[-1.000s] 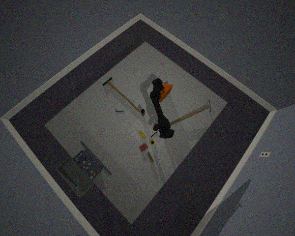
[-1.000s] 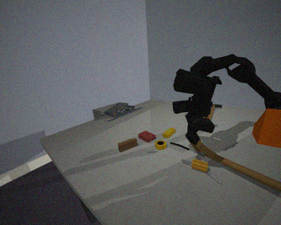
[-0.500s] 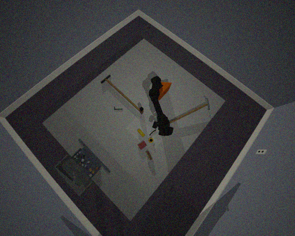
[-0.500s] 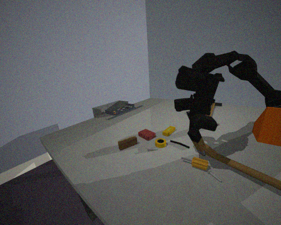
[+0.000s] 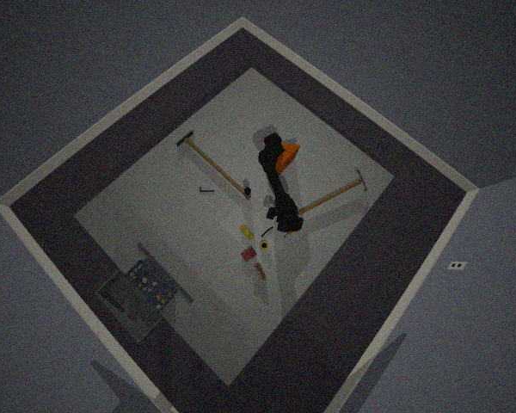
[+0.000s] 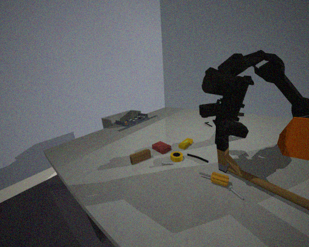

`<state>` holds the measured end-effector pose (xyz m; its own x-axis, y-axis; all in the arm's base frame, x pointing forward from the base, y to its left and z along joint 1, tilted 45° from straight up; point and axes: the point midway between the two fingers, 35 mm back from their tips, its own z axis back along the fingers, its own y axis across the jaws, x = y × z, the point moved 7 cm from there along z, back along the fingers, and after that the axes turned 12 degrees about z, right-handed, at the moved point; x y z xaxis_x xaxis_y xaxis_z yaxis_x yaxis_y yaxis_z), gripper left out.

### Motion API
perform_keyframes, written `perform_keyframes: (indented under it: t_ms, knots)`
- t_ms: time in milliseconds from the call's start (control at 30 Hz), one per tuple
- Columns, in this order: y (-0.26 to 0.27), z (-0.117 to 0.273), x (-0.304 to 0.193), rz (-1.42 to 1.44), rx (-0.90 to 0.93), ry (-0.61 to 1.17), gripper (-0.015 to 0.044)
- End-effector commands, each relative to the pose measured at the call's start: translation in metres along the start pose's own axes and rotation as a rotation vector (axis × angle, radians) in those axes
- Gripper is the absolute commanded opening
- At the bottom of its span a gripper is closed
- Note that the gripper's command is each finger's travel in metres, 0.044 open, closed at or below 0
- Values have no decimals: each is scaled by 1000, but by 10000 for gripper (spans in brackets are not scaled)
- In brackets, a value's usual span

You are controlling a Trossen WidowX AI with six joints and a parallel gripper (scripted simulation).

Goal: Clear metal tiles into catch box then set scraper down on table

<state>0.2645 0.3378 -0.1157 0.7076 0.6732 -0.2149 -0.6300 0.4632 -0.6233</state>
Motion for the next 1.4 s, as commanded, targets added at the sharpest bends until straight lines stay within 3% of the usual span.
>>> perform_keyframes:
  t_ms: [0,333,1367]
  knots:
    - [3,10,-7,2,9,-10,0]
    - [-2,17,-16,9,9,-8,0]
    - [-165,58,-42,343,33,43,0]
